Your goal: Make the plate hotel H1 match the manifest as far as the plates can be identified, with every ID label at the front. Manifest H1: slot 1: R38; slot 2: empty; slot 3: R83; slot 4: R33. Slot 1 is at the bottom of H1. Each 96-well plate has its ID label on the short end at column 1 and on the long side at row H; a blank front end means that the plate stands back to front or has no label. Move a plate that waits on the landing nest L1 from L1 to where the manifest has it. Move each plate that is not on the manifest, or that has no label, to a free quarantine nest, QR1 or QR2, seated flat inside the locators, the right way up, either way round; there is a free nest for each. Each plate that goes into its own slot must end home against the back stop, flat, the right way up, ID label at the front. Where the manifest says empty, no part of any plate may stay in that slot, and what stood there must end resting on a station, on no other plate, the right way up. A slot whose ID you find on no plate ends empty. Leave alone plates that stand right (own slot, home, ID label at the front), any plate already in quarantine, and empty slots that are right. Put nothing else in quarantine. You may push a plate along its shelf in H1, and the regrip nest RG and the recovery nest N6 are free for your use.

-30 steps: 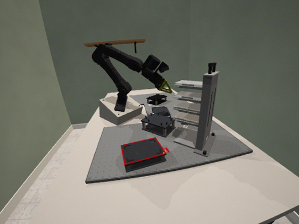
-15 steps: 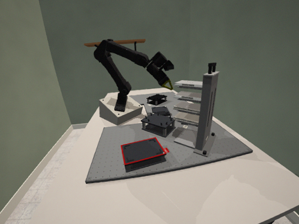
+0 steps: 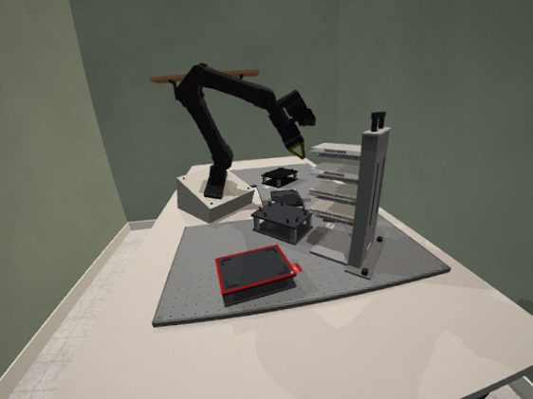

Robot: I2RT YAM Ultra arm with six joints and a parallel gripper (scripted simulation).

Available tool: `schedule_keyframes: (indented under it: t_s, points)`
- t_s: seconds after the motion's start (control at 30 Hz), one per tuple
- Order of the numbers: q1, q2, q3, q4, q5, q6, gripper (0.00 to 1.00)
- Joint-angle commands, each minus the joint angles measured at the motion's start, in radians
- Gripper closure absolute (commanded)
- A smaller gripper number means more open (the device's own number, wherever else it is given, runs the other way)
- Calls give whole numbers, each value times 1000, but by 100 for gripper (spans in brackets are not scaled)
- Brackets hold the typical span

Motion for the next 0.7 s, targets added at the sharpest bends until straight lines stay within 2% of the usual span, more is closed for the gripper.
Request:
schedule_keyframes:
  t_s: [0.0, 0.07, 0.17, 0.23, 0.3, 0.37, 0.43, 0.6, 0.67]
  points:
    - [48, 50, 80, -123, 37, 67, 100]
    - [76, 87, 126, -184, 48, 91, 100]
    - [93, 90, 128, -190, 57, 105, 100]
    - [124, 132, 178, -255, 72, 132, 100]
    - [155, 143, 188, -275, 88, 160, 100]
    - [187, 180, 232, -336, 103, 183, 100]
    - [218, 189, 243, -357, 117, 213, 100]
    - [301, 273, 343, -494, 159, 277, 100]
    - [331, 284, 356, -518, 170, 309, 100]
